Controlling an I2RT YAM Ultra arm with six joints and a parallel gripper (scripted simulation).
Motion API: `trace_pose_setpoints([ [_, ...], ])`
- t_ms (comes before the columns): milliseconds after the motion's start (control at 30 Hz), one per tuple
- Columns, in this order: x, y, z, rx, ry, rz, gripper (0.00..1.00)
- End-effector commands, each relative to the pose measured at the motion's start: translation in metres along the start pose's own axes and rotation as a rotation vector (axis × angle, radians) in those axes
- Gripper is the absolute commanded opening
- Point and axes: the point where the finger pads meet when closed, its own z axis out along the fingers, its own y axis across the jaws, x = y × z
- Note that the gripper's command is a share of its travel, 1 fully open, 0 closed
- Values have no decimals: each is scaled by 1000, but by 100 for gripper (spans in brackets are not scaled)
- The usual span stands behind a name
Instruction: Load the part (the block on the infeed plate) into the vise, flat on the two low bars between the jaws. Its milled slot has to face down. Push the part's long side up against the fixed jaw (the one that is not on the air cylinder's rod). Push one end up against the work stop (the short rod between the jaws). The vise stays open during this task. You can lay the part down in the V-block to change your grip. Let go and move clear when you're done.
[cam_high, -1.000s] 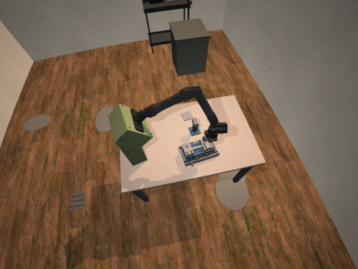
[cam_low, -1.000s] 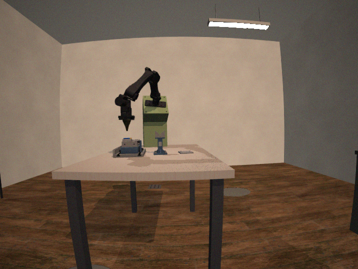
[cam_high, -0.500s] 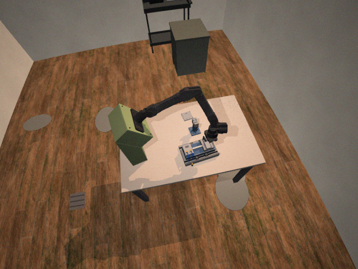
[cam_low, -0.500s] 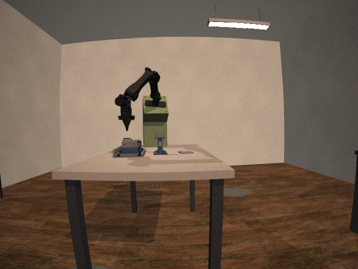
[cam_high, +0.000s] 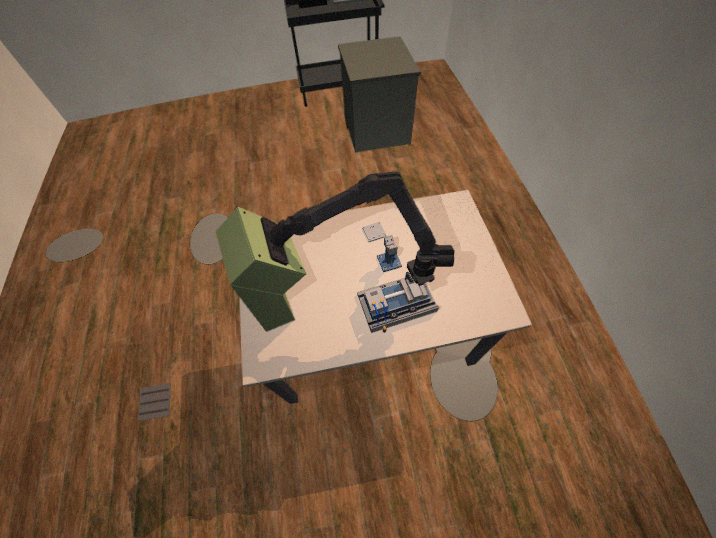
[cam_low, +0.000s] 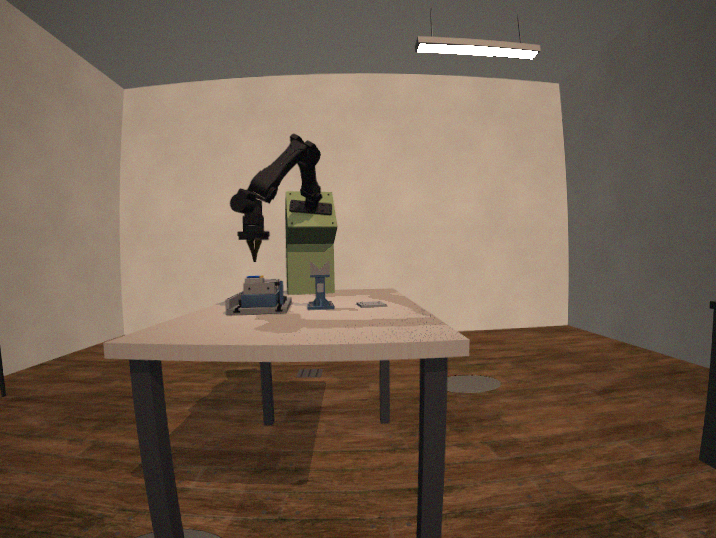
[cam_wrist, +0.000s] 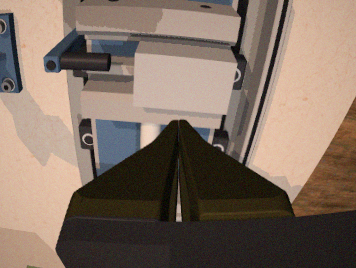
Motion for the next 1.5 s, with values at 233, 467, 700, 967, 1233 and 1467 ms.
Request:
trace_pose_setpoints([
  [233,6,-6,-11,25,-20,-404,0],
  [467,11,-5,-11,27,-16,-646,0],
  [700,16,-5,-11,29,-14,-838,0],
  [967,23,-3,-11,31,-10,-1136,0],
  [1233,30,-3,-9,27,-4,-1334,0],
  [1467,30,-3,-9,34,-4,-1487,0],
])
